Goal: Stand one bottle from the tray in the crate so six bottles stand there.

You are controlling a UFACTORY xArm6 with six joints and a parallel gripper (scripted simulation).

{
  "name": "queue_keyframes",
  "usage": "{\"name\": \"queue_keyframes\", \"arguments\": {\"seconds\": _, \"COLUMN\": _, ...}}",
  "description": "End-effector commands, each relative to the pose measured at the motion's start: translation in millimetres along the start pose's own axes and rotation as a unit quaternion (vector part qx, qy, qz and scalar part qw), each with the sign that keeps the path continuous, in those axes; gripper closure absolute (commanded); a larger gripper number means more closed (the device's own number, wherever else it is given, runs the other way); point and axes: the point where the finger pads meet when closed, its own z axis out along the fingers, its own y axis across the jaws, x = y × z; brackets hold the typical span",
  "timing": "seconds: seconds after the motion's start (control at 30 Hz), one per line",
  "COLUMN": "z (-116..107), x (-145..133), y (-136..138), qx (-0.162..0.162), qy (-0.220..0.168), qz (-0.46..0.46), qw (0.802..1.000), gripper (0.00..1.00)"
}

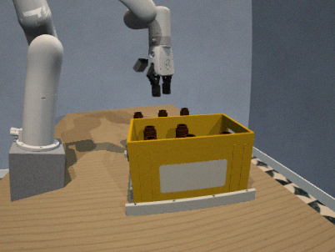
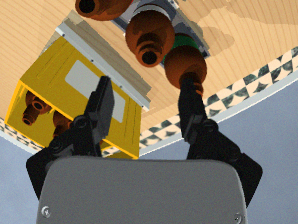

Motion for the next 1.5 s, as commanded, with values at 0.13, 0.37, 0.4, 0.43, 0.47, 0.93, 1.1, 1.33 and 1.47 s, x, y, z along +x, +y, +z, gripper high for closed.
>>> {"name": "queue_keyframes", "arguments": {"seconds": 0.13, "z": 9, "x": -1, "y": 1, "qx": -0.002, "qy": -0.001, "qz": 0.0, "qw": 1.0, "gripper": 0.35}}
{"name": "queue_keyframes", "arguments": {"seconds": 0.37, "z": 17, "x": -1, "y": 2, "qx": -0.002, "qy": -0.001, "qz": 0.0, "qw": 1.0, "gripper": 0.35}}
{"name": "queue_keyframes", "arguments": {"seconds": 0.4, "z": 18, "x": -1, "y": 2, "qx": -0.002, "qy": -0.001, "qz": 0.0, "qw": 1.0, "gripper": 0.35}}
{"name": "queue_keyframes", "arguments": {"seconds": 0.43, "z": 19, "x": -1, "y": 2, "qx": -0.002, "qy": -0.001, "qz": 0.0, "qw": 1.0, "gripper": 0.35}}
{"name": "queue_keyframes", "arguments": {"seconds": 0.47, "z": 21, "x": -1, "y": 2, "qx": -0.002, "qy": -0.001, "qz": 0.0, "qw": 1.0, "gripper": 0.35}}
{"name": "queue_keyframes", "arguments": {"seconds": 0.93, "z": 33, "x": -1, "y": 2, "qx": -0.002, "qy": -0.001, "qz": 0.0, "qw": 1.0, "gripper": 0.35}}
{"name": "queue_keyframes", "arguments": {"seconds": 1.1, "z": 35, "x": -1, "y": 2, "qx": -0.002, "qy": -0.001, "qz": 0.0, "qw": 1.0, "gripper": 0.35}}
{"name": "queue_keyframes", "arguments": {"seconds": 1.33, "z": 35, "x": -1, "y": 2, "qx": -0.002, "qy": -0.001, "qz": 0.0, "qw": 1.0, "gripper": 0.35}}
{"name": "queue_keyframes", "arguments": {"seconds": 1.47, "z": 35, "x": -1, "y": 2, "qx": -0.002, "qy": -0.001, "qz": 0.0, "qw": 1.0, "gripper": 0.35}}
